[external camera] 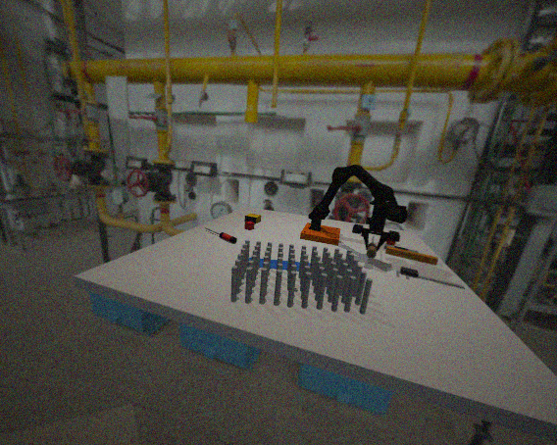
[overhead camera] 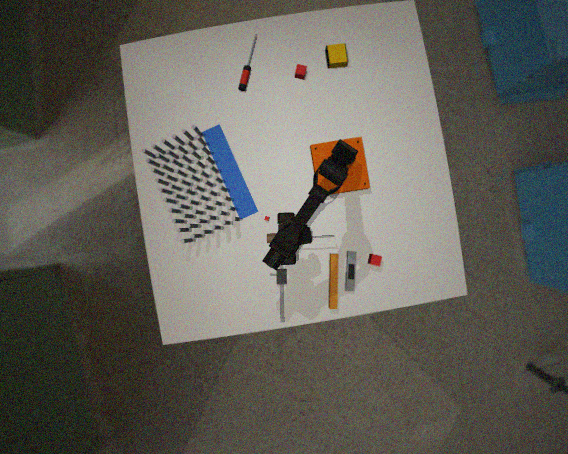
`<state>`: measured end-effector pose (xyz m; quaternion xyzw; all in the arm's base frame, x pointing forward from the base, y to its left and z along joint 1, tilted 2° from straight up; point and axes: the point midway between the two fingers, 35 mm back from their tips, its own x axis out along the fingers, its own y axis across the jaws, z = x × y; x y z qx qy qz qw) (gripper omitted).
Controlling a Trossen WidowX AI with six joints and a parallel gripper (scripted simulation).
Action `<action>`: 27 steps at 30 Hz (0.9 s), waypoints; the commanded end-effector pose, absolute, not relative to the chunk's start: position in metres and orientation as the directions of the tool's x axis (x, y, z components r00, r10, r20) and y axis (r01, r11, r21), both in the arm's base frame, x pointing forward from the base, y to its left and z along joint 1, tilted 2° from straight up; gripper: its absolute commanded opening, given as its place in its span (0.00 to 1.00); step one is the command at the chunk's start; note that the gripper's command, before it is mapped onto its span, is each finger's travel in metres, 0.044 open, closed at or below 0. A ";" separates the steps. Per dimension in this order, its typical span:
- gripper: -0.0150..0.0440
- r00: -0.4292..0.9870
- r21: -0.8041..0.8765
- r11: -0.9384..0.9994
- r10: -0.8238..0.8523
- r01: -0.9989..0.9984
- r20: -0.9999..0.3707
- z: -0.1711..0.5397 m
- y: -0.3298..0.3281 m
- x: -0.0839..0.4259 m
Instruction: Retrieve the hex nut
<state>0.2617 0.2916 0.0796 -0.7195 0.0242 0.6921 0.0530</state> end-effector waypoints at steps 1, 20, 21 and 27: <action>0.25 0.048 -0.048 -0.993 0.043 -0.111 -0.998 0.080 0.292 0.241; 0.25 0.044 -0.047 -0.993 0.042 -0.110 -0.998 0.060 0.294 0.228; 0.25 0.044 -0.047 -0.993 0.043 -0.109 -0.998 0.059 0.294 0.228; 0.25 0.045 -0.048 -0.993 0.044 -0.109 -0.998 0.049 0.295 0.230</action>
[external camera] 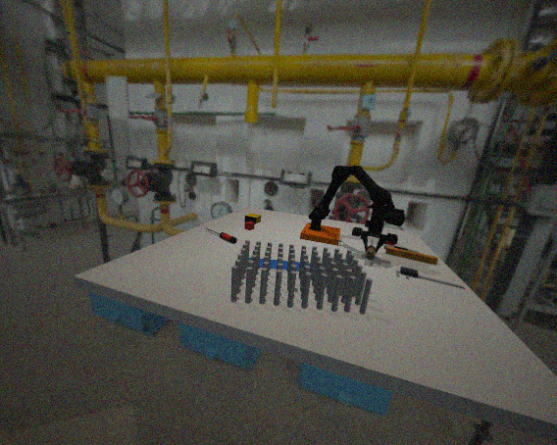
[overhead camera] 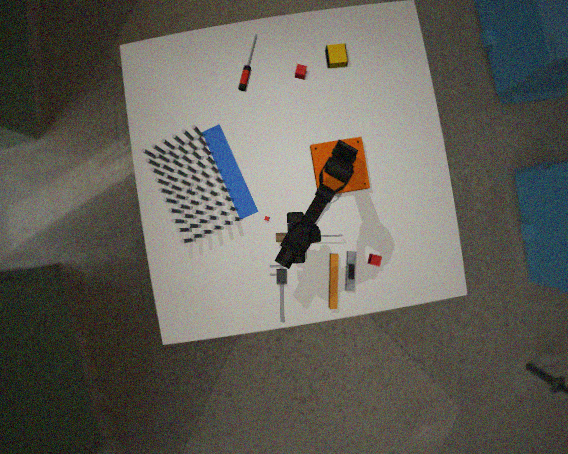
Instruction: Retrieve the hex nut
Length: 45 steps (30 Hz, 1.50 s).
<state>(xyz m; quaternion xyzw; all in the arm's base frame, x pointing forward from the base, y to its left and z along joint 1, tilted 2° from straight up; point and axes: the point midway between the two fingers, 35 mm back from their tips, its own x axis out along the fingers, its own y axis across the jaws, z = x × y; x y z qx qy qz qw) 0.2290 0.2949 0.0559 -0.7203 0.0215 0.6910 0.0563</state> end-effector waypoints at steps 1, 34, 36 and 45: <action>0.25 0.045 -0.048 -0.993 0.044 -0.109 -0.998 0.047 0.295 0.230; 0.25 0.046 -0.055 -0.993 0.051 -0.108 -0.998 0.016 0.295 0.234; 0.25 0.046 -0.055 -0.993 0.051 -0.108 -0.998 0.016 0.295 0.234; 0.25 0.045 -0.058 -0.992 0.053 -0.108 -0.998 0.016 0.295 0.234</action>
